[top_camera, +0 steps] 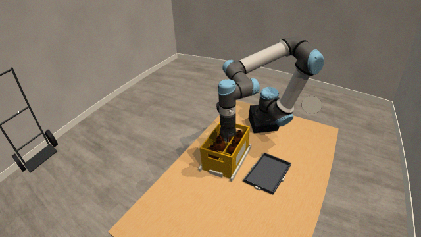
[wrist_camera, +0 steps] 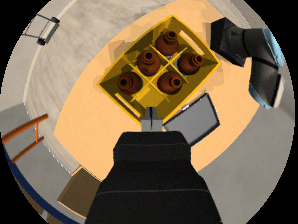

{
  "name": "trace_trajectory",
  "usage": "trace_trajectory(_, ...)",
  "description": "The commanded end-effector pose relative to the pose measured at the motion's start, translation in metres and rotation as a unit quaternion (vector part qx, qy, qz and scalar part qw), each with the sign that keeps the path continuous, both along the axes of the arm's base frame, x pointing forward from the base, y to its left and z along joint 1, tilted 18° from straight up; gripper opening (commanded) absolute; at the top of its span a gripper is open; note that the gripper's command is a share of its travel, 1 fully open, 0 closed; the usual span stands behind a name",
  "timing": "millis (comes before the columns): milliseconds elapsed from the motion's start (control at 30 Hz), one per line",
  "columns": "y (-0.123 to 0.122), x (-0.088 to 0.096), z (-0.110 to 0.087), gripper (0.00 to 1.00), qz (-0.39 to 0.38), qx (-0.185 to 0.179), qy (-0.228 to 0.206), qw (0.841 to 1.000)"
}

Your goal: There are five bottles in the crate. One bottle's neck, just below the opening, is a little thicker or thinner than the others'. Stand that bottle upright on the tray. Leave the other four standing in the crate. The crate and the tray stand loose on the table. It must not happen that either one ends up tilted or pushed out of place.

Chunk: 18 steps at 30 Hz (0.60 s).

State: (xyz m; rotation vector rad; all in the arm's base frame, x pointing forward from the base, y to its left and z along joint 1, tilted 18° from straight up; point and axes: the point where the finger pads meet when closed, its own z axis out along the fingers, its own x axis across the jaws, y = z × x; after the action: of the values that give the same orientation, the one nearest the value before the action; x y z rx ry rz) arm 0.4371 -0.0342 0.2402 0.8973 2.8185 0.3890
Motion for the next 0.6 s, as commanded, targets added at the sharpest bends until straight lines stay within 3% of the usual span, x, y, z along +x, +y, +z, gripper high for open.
trace_trajectory(0,-0.006,-0.004,-0.001,0.0,0.0,-0.001,0.0,1.0)
trace_trajectory(200,-0.037,-0.032,-0.011,0.0,0.0,-0.003,0.002,1.0)
trace_trajectory(500,-0.088,-0.098,-0.036,0.0,0.0,-0.003,0.004,1.0)
trace_trajectory(567,-0.088,-0.098,-0.036,0.0,0.0,-0.003,0.004,1.0)
